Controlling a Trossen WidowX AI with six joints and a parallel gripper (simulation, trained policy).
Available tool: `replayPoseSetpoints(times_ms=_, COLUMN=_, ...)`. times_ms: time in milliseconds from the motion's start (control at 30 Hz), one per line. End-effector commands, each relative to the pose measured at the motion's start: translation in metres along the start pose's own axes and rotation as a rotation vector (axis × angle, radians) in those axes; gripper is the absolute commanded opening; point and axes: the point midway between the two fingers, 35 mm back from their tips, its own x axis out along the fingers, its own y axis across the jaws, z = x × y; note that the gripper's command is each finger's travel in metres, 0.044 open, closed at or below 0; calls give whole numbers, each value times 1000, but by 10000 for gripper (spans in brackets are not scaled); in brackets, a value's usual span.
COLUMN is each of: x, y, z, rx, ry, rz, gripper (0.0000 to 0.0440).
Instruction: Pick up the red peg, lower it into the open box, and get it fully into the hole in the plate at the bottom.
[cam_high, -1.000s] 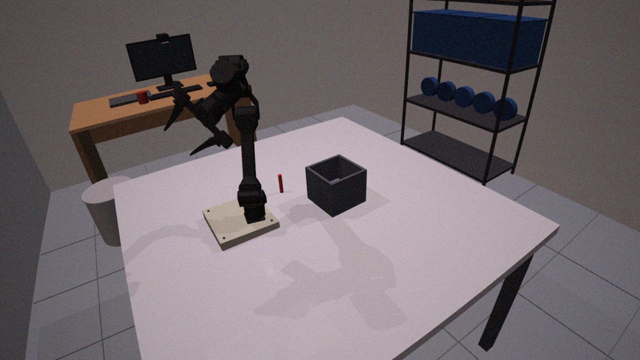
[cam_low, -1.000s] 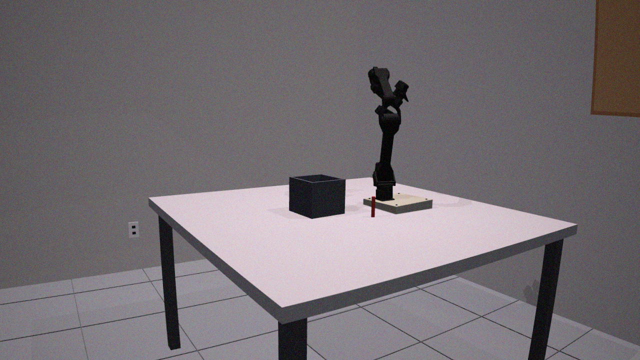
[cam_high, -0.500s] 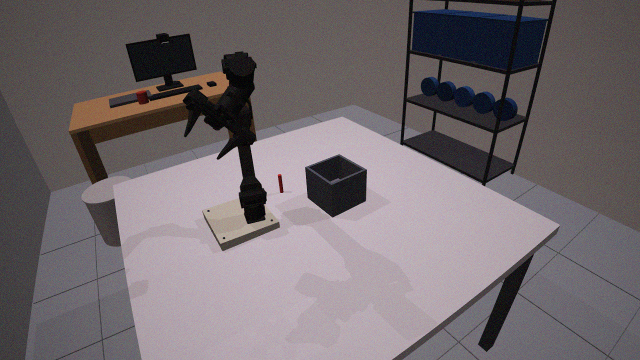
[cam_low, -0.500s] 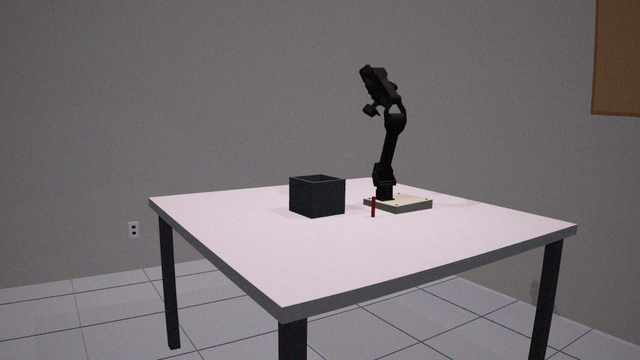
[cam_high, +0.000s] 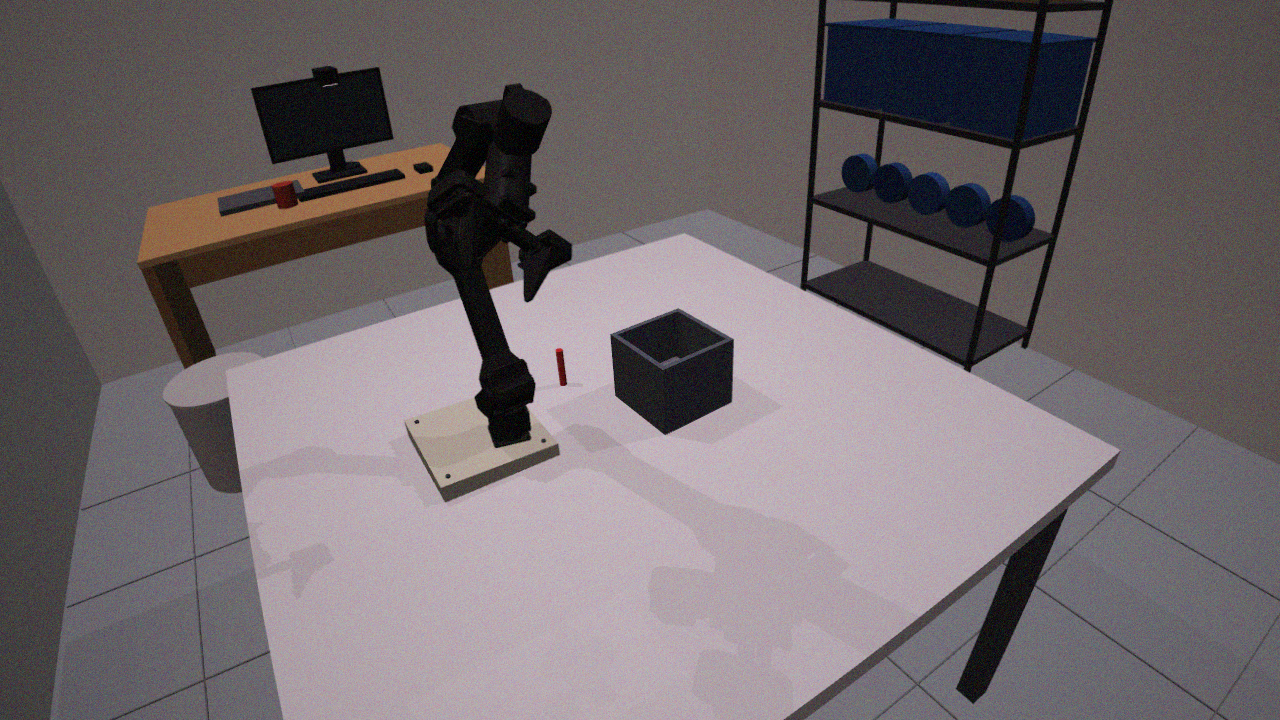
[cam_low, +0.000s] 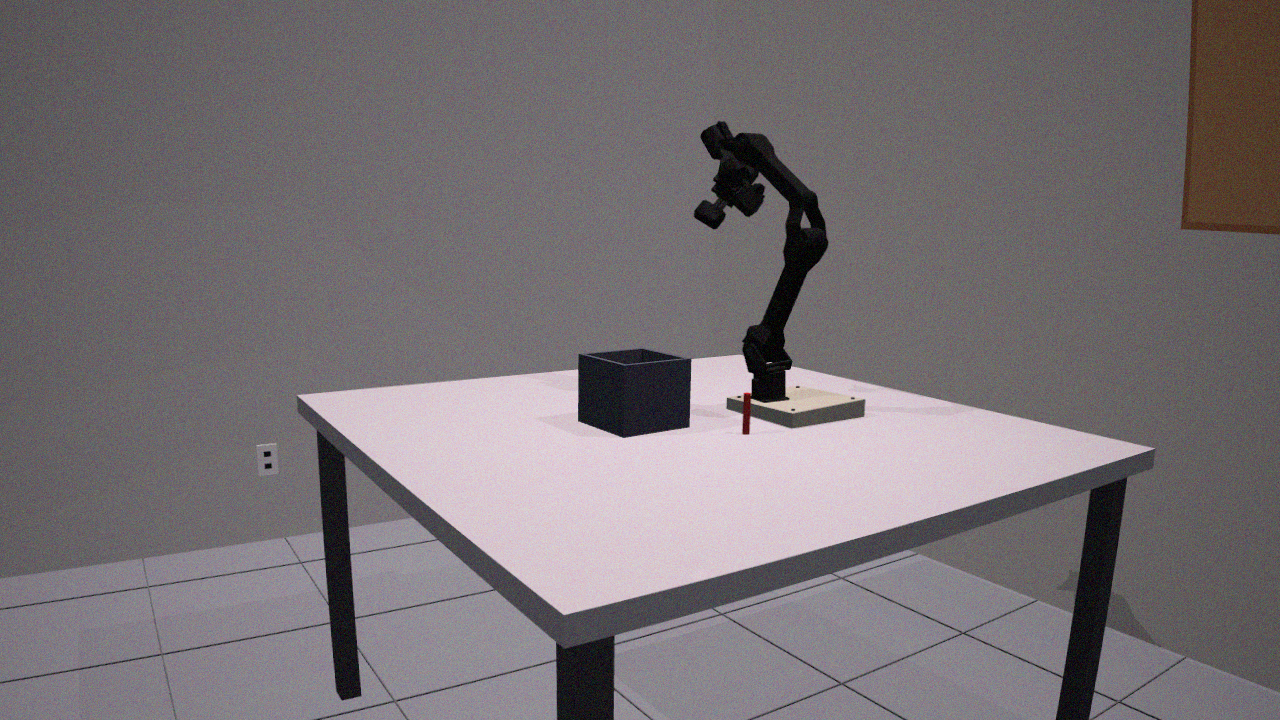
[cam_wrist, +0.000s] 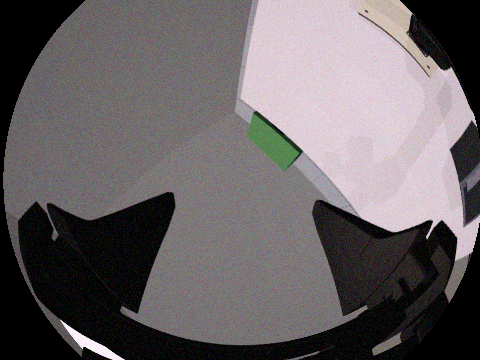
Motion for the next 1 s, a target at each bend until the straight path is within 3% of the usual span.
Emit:
replayPoseSetpoints(times_ms=0, x=-12, y=-16, z=-18, rx=-48, ry=121, rz=-72, gripper=440)
replayPoseSetpoints(times_ms=467, x=-49, y=-81, z=-63, rx=-209, ry=439, rz=-329, gripper=440)
replayPoseSetpoints(times_ms=967, x=-94, y=-153, z=-79, rx=-375, ry=669, rz=-598, gripper=440)
